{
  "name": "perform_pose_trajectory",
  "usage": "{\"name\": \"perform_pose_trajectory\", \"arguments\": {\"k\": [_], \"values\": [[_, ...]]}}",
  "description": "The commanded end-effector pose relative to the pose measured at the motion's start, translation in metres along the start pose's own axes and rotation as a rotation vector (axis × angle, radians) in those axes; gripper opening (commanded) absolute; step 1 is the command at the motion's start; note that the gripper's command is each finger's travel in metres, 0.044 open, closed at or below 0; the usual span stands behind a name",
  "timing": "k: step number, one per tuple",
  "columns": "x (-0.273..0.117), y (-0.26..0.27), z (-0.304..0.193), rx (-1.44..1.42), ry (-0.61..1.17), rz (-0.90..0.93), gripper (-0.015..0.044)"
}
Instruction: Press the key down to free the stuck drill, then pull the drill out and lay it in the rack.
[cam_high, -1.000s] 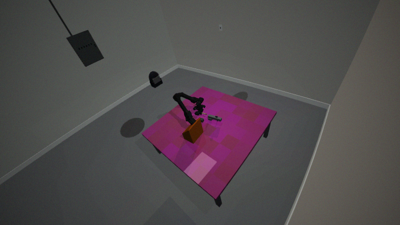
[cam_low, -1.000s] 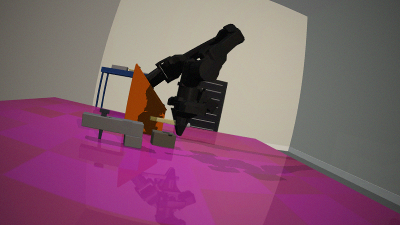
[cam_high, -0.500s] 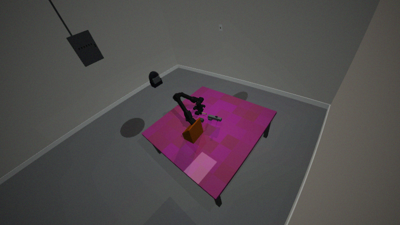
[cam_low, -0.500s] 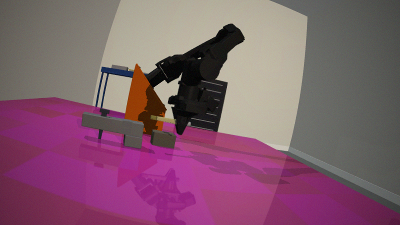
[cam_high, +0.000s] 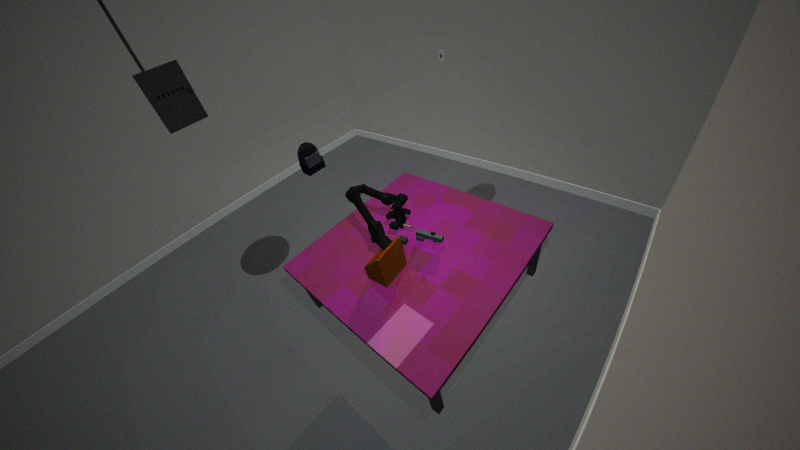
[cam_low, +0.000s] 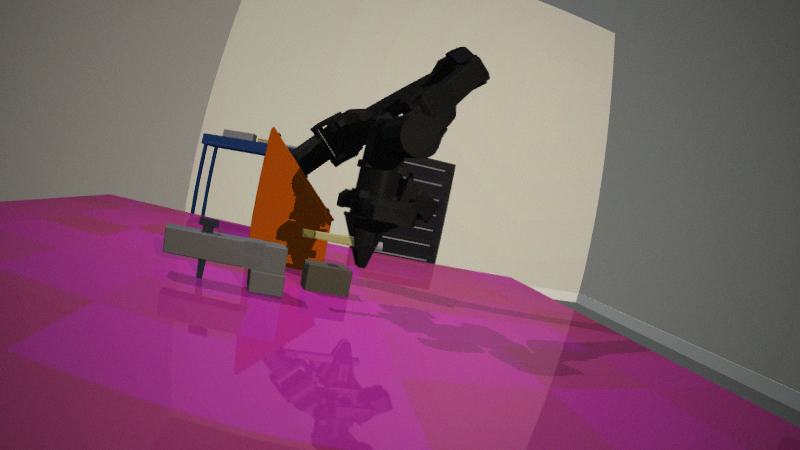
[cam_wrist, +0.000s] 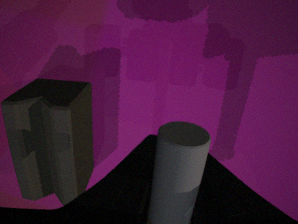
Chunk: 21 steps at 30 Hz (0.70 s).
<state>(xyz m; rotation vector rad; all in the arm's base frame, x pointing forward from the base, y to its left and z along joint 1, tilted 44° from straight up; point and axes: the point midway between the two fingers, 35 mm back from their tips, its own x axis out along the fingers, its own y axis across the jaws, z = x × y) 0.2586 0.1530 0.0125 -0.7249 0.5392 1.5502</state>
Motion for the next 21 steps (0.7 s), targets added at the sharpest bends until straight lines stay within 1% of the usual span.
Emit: {"name": "perform_pose_trajectory", "arguments": {"k": [1, 21], "values": [[-0.0026, -0.0015, 0.0015, -0.006, -0.005, -0.006, 0.0000], [-0.0051, -0.0005, 0.0034, -0.006, -0.005, -0.006, 0.0000]]}}
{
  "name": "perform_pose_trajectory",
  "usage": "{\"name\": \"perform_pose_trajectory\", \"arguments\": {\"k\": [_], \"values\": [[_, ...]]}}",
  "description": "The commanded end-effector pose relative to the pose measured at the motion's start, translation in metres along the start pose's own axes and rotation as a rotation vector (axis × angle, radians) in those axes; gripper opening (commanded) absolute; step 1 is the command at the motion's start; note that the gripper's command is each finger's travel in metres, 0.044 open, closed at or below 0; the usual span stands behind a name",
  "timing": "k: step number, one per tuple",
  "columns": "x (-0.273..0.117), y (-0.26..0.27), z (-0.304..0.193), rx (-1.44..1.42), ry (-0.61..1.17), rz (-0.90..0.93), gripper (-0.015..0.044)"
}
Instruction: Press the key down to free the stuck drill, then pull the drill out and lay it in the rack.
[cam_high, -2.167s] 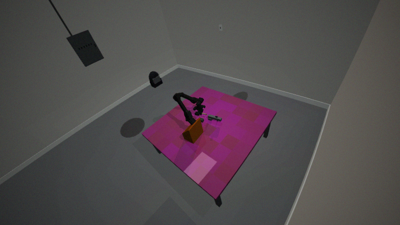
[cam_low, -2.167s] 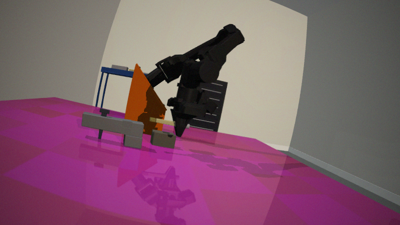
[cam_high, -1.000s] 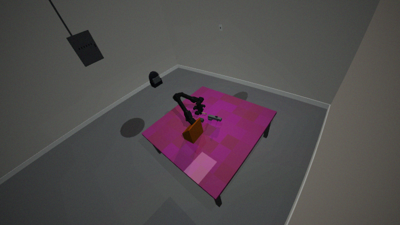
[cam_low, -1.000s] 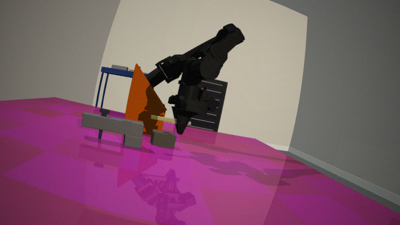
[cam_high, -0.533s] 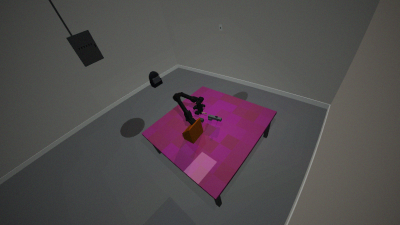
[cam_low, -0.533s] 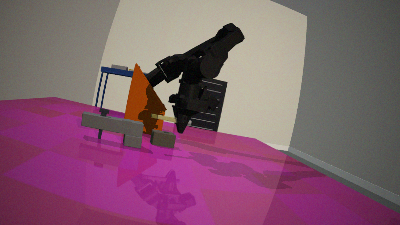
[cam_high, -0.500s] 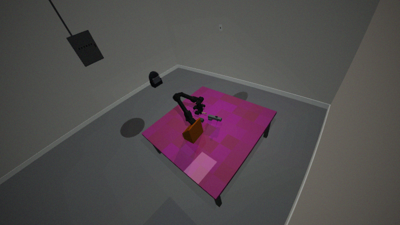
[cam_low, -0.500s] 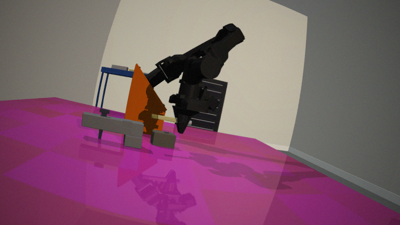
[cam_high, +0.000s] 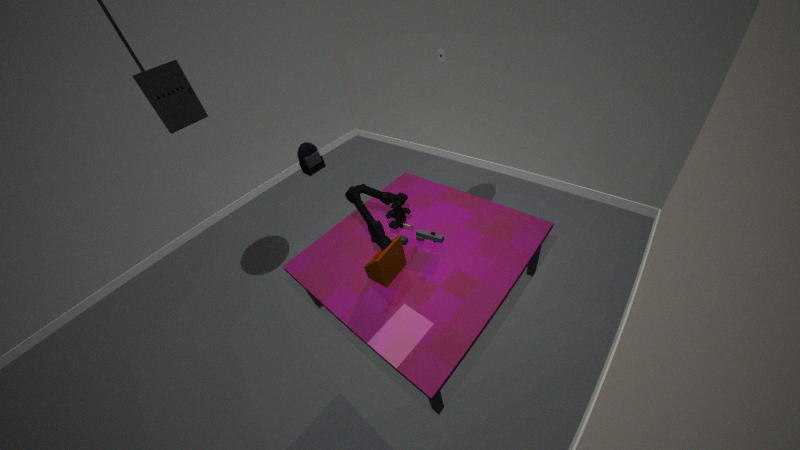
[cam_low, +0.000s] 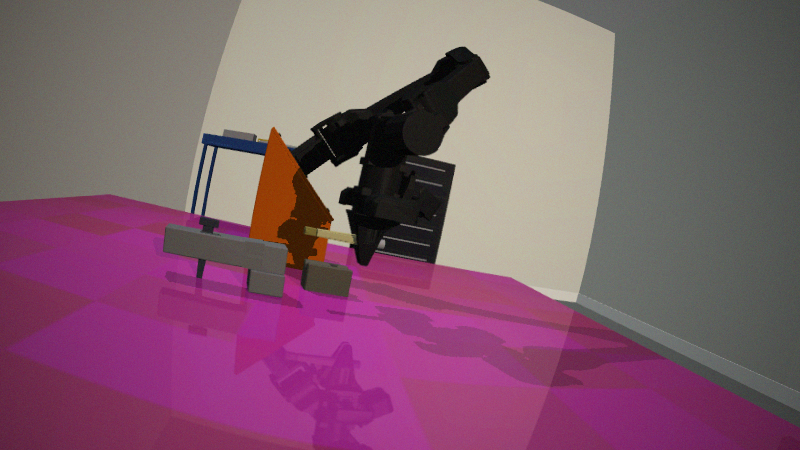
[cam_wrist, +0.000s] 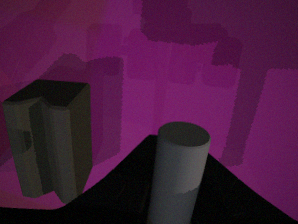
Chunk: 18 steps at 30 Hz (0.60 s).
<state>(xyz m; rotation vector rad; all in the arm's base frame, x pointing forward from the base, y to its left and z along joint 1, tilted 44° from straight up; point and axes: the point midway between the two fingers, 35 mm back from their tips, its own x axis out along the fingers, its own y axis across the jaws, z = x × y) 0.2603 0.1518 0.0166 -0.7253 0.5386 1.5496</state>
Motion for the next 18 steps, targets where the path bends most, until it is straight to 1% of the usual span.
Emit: {"name": "perform_pose_trajectory", "arguments": {"k": [1, 18], "values": [[-0.001, 0.003, 0.002, -0.005, -0.005, -0.005, 0.0000], [0.006, 0.039, 0.004, -0.003, -0.006, -0.003, 0.0000]]}}
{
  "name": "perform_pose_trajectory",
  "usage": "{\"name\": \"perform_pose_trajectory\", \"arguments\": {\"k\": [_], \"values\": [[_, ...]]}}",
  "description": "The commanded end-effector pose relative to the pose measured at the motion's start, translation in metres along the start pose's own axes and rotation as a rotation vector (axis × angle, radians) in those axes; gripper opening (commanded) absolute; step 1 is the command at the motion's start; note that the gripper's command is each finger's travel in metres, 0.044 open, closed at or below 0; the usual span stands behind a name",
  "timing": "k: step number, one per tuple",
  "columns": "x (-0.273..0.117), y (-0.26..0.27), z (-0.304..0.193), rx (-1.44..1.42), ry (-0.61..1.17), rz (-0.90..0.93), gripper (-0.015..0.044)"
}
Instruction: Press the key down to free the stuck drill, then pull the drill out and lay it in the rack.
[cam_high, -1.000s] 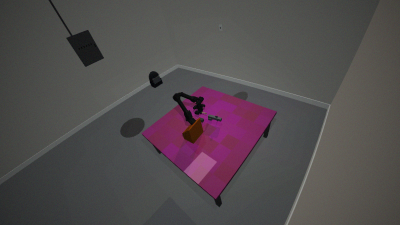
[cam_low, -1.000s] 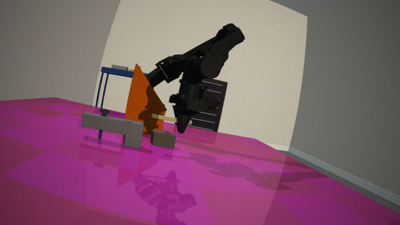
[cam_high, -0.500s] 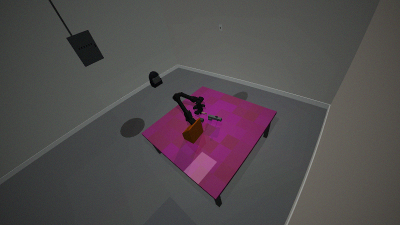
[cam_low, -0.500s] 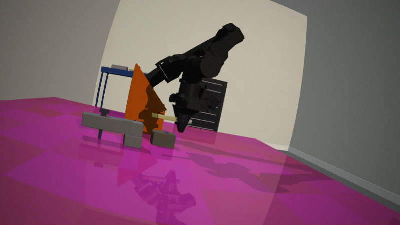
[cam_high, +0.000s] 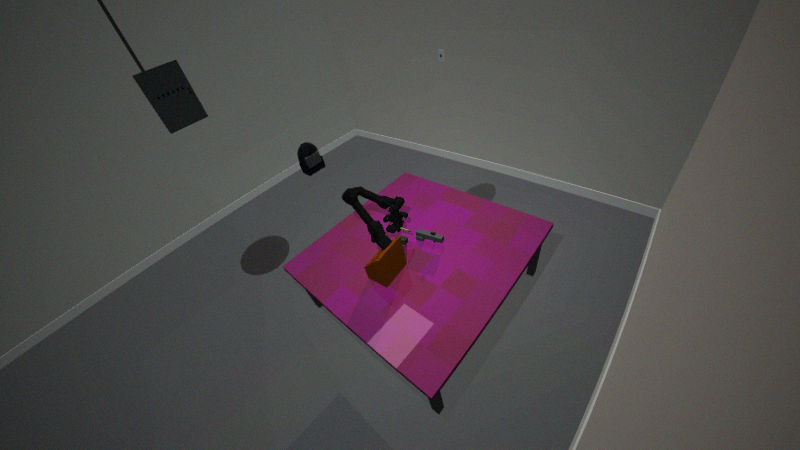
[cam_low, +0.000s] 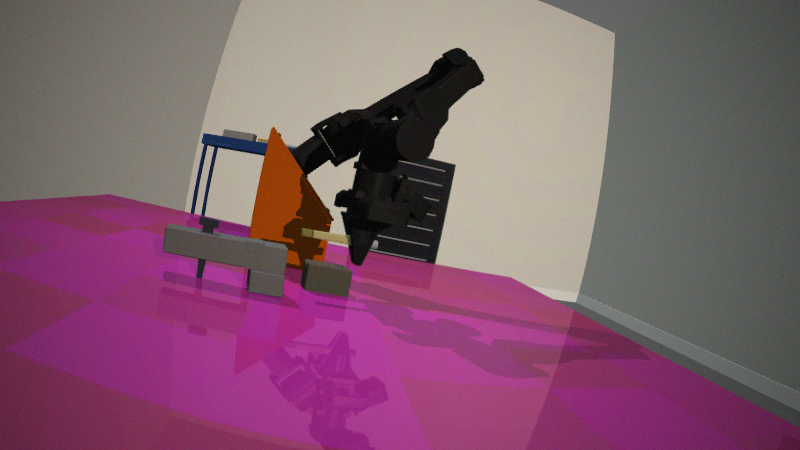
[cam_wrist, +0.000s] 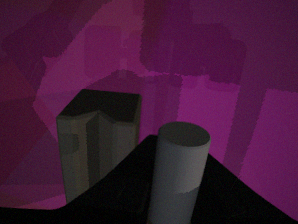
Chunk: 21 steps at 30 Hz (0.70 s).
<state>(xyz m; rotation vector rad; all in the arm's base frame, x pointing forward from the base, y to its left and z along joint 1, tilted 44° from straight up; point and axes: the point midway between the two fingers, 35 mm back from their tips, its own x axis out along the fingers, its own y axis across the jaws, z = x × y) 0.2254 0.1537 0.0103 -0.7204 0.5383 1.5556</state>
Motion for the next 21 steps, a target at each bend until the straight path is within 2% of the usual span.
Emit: {"name": "perform_pose_trajectory", "arguments": {"k": [1, 21], "values": [[-0.001, 0.007, 0.003, -0.004, -0.001, -0.008, 0.0000], [0.002, 0.036, 0.015, -0.003, -0.002, -0.007, 0.0000]]}}
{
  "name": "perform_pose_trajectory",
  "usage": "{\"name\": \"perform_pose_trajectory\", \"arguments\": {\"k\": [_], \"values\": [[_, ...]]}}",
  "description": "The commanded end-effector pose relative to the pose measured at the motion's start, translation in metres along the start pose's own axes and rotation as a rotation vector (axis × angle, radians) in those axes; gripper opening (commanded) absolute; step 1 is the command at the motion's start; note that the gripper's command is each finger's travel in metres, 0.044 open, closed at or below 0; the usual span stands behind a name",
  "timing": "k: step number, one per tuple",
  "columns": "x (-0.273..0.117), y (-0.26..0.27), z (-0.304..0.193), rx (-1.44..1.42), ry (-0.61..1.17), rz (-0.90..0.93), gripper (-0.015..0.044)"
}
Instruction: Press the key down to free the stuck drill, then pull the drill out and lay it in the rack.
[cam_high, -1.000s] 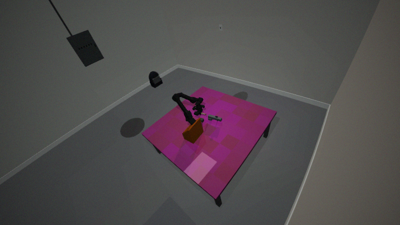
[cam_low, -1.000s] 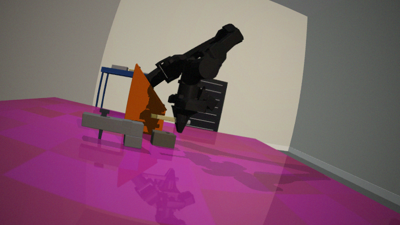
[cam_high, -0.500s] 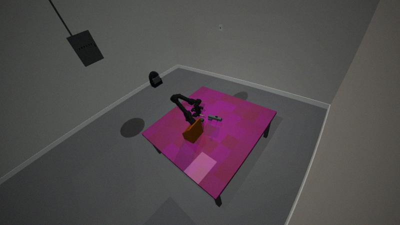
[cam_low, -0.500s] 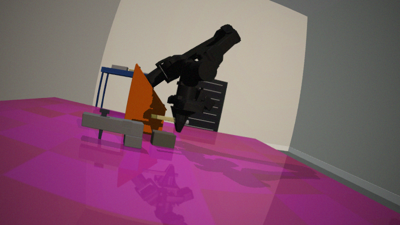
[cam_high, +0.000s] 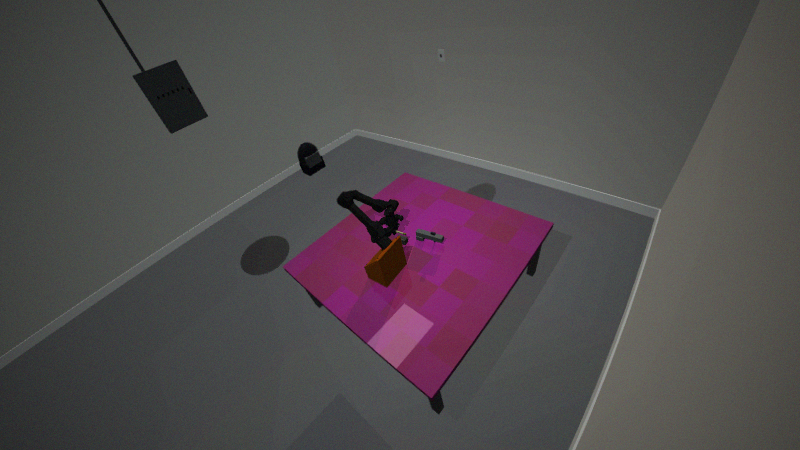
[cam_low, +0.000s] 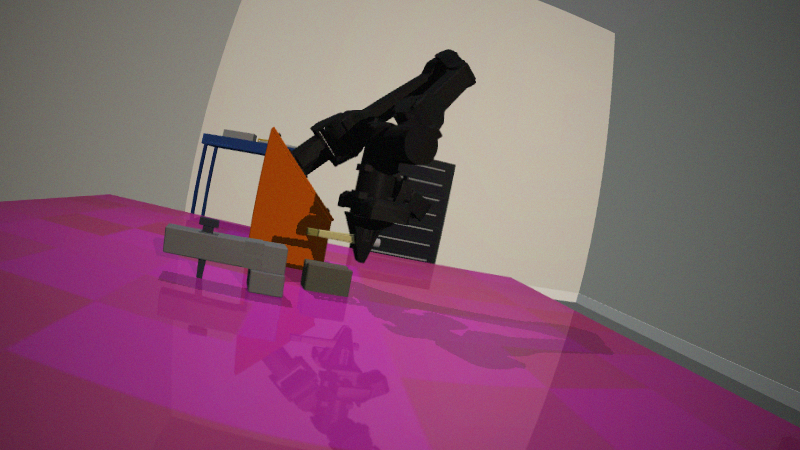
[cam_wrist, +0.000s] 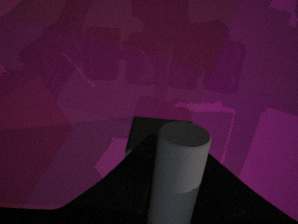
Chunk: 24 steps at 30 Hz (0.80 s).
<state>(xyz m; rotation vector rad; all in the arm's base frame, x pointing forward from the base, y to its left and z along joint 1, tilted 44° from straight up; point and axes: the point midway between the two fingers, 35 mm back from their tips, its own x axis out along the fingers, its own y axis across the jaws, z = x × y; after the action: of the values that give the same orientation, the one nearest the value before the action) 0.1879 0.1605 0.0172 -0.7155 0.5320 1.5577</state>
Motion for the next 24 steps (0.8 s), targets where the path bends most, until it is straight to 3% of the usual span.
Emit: {"name": "perform_pose_trajectory", "arguments": {"k": [1, 24], "values": [[0.004, 0.000, 0.001, -0.002, 0.005, -0.007, 0.0000], [0.032, 0.000, 0.003, -0.001, 0.004, -0.006, 0.0000]]}}
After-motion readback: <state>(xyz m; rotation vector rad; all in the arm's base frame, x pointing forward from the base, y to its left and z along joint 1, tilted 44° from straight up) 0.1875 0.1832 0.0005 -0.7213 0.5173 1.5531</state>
